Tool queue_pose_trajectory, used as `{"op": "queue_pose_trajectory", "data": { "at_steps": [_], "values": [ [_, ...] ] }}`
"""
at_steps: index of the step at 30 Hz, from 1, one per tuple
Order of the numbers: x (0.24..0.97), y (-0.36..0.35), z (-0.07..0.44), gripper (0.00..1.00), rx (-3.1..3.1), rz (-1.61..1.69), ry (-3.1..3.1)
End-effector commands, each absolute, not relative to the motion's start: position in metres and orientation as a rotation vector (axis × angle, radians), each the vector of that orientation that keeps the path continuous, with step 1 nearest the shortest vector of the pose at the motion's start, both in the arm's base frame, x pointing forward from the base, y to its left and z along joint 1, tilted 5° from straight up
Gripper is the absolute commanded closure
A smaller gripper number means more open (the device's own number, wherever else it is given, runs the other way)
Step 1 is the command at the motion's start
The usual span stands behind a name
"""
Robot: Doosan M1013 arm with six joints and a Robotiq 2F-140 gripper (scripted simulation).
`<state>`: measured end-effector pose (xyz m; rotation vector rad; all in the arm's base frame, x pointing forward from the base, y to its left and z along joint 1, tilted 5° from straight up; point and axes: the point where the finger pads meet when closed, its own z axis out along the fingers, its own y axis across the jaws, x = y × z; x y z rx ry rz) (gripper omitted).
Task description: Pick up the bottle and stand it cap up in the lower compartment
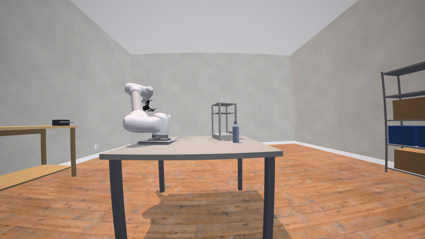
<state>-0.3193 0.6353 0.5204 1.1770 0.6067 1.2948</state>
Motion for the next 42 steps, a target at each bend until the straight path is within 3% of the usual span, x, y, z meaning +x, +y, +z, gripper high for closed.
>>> {"op": "queue_pose_trajectory", "data": {
  "at_steps": [1, 22, 32, 42],
  "values": [
    [-0.321, 0.632, 0.563, 0.00, 1.174, 1.293, 0.605],
    [-0.300, 0.612, 0.574, 0.00, 1.223, 1.279, 0.600],
    [-0.247, 0.567, 0.570, 0.00, 1.340, 1.246, 0.594],
    [-0.147, 0.488, 0.562, 0.00, 1.550, 1.185, 0.592]
  ]
}}
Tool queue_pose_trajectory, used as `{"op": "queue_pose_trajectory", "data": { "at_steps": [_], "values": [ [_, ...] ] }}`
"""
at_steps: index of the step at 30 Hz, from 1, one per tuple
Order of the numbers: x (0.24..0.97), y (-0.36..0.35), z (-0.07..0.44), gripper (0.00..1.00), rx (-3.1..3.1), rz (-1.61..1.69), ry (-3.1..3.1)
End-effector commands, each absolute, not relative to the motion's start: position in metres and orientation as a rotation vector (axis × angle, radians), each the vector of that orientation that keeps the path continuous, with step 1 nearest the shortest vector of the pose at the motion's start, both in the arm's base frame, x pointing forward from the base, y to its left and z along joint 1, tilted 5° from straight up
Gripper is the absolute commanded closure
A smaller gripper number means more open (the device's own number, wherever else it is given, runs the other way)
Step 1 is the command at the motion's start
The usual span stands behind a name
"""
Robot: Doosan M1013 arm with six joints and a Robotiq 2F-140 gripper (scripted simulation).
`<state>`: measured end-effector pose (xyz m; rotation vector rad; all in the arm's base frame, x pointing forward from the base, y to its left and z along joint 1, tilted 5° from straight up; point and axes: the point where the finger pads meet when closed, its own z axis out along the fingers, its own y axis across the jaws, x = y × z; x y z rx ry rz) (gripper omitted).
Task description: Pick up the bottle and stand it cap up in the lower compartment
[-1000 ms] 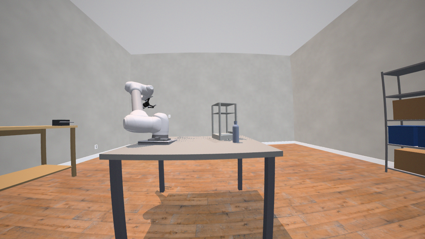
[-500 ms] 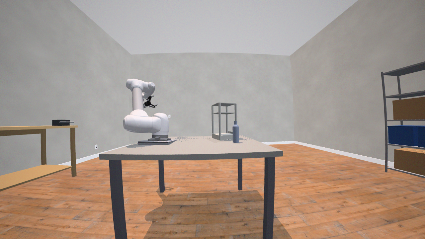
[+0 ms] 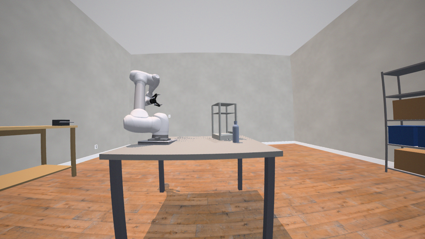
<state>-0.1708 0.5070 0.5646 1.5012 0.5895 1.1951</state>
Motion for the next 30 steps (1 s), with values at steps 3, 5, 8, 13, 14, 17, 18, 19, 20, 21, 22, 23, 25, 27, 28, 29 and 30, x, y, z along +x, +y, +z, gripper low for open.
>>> {"op": "queue_pose_trajectory", "data": {
  "at_steps": [3, 5, 8, 13, 14, 17, 18, 19, 20, 21, 22, 23, 25, 27, 28, 29, 30],
  "values": [
    [-0.119, 0.466, 0.559, 0.00, 1.609, 1.166, 0.589],
    [-0.100, 0.450, 0.558, 0.00, 1.648, 1.152, 0.588],
    [-0.082, 0.436, 0.556, 0.00, 1.686, 1.139, 0.586],
    [-0.036, 0.399, 0.553, 0.00, 1.781, 1.103, 0.581],
    [-0.027, 0.391, 0.552, 0.00, 1.800, 1.095, 0.580],
    [0.001, 0.370, 0.550, 0.00, 1.857, 1.071, 0.576],
    [0.011, 0.363, 0.550, 0.00, 1.876, 1.063, 0.575],
    [0.021, 0.355, 0.550, 0.00, 1.895, 1.055, 0.574],
    [0.030, 0.348, 0.549, 0.00, 1.913, 1.046, 0.573],
    [0.039, 0.341, 0.549, 0.00, 1.932, 1.038, 0.572],
    [0.049, 0.333, 0.548, 0.00, 1.951, 1.029, 0.570],
    [0.049, 0.333, 0.548, 0.00, 1.951, 1.029, 0.570],
    [0.070, 0.316, 0.546, 0.00, 1.995, 1.009, 0.566],
    [0.085, 0.305, 0.545, 0.00, 2.025, 0.995, 0.563],
    [0.093, 0.297, 0.545, 0.00, 2.043, 0.986, 0.561],
    [0.102, 0.290, 0.544, 0.00, 2.062, 0.978, 0.559],
    [0.112, 0.283, 0.543, 0.00, 2.080, 0.968, 0.557]
  ]
}}
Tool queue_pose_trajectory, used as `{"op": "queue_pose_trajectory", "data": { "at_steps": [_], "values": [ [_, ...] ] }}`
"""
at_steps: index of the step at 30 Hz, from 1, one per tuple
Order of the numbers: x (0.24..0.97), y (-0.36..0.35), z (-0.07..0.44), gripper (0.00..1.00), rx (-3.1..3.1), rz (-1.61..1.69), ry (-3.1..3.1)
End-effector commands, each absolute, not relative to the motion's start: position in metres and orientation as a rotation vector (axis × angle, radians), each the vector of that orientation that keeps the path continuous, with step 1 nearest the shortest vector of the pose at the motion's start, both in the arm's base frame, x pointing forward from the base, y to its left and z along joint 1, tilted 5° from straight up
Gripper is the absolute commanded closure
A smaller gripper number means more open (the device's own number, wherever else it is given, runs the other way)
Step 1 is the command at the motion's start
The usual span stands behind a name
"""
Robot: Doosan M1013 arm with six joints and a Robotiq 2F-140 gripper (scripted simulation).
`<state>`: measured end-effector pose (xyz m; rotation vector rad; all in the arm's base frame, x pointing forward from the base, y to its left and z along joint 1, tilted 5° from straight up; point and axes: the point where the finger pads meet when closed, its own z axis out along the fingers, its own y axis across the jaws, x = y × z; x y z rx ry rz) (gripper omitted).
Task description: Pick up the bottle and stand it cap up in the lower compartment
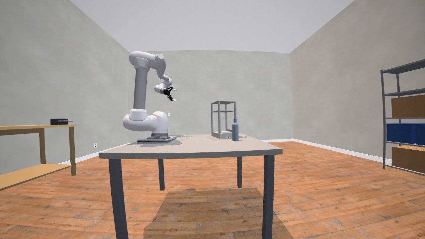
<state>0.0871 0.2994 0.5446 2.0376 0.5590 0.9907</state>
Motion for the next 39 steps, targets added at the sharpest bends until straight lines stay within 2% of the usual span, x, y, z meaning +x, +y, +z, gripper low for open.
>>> {"op": "queue_pose_trajectory", "data": {
  "at_steps": [1, 21, 39],
  "values": [
    [0.121, 0.275, 0.542, 0.00, 2.098, 0.958, 0.556],
    [0.272, 0.154, 0.530, 0.00, 2.401, 0.783, 0.517],
    [0.362, 0.082, 0.524, 0.00, 2.576, 0.666, 0.486]
  ]
}}
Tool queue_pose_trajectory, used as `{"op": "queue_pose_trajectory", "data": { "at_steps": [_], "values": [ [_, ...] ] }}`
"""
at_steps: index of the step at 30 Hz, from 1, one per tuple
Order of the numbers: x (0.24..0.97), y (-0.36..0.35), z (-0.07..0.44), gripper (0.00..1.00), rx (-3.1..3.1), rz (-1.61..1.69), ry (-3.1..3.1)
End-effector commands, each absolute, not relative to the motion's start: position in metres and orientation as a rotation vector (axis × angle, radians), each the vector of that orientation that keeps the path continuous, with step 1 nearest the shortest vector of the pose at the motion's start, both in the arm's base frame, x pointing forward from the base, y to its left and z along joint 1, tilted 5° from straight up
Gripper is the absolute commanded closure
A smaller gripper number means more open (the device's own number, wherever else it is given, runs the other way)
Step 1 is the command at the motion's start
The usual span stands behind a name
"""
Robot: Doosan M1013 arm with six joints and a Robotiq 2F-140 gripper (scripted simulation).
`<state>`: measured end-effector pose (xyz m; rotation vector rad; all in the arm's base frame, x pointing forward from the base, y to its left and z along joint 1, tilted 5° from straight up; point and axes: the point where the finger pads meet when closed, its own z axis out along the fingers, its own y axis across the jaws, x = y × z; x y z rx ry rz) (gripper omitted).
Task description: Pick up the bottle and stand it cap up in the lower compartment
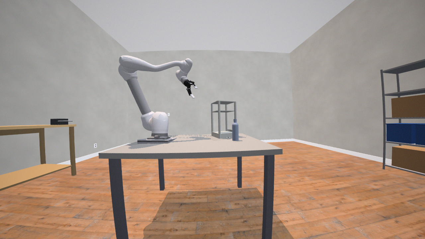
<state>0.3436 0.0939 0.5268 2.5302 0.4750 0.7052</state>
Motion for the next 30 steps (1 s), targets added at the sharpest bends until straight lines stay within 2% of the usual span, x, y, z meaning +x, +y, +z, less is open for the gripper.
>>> {"op": "queue_pose_trajectory", "data": {
  "at_steps": [1, 23, 30],
  "values": [
    [0.371, 0.074, 0.524, 0.00, 2.591, 0.660, 0.482],
    [0.502, -0.031, 0.515, 0.00, 2.830, 0.464, 0.428],
    [0.572, -0.088, 0.510, 0.00, 2.954, 0.350, 0.393]
  ]
}}
